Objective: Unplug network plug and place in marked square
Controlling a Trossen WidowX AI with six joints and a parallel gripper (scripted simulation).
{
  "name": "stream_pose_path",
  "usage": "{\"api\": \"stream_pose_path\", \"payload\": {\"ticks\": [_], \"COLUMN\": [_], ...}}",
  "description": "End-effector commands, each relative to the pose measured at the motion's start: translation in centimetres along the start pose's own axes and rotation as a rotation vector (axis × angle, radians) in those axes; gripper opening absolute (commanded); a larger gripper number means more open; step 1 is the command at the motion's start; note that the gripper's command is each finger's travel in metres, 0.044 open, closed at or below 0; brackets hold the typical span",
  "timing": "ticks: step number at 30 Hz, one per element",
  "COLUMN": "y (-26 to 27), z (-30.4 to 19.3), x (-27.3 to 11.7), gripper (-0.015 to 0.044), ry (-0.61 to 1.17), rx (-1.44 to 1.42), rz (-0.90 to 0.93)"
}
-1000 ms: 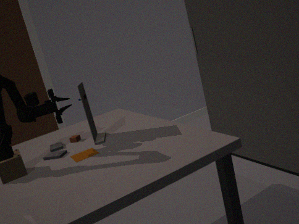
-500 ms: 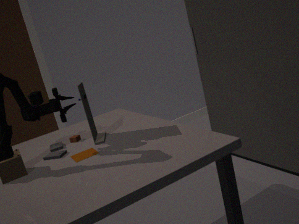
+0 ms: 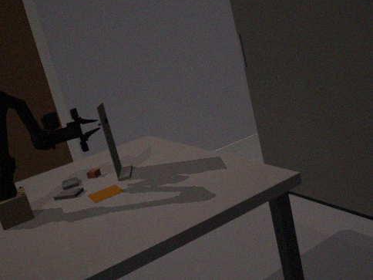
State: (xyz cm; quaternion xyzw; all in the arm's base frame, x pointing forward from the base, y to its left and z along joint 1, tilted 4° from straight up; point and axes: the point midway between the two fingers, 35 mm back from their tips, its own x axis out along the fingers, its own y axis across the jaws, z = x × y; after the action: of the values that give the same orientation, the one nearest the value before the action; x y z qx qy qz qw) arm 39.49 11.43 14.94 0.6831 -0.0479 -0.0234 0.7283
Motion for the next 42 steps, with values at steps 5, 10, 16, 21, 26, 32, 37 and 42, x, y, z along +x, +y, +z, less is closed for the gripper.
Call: {"api": "stream_pose_path", "payload": {"ticks": [5, 10, 16, 21, 26, 32, 37, 42], "y": [0.0, 0.0, 0.0, 0.0, 0.0, 0.0, -0.1, -0.1], "z": [0.3, 0.3, 0.3, 0.3, 0.3, 0.2, 0.2, 0.0], "x": [0.9, 0.9, 0.9, 0.9, 0.9, 0.5, 0.2, -0.2], "gripper": [0.0156, 0.0084, 0.0044, 0.0010, 0.0000, 0.0000, 0.0000, 0.0000], "ry": [0.004, 0.004, 0.004, 0.004, 0.004, 0.004, 0.004, 0.004], "rx": [0.004, 0.004, 0.004, 0.004, 0.004, 0.004, 0.004, 0.004], "rz": [-0.001, -0.001, -0.001, -0.001, -0.001, -0.001, -0.001, -0.001]}}
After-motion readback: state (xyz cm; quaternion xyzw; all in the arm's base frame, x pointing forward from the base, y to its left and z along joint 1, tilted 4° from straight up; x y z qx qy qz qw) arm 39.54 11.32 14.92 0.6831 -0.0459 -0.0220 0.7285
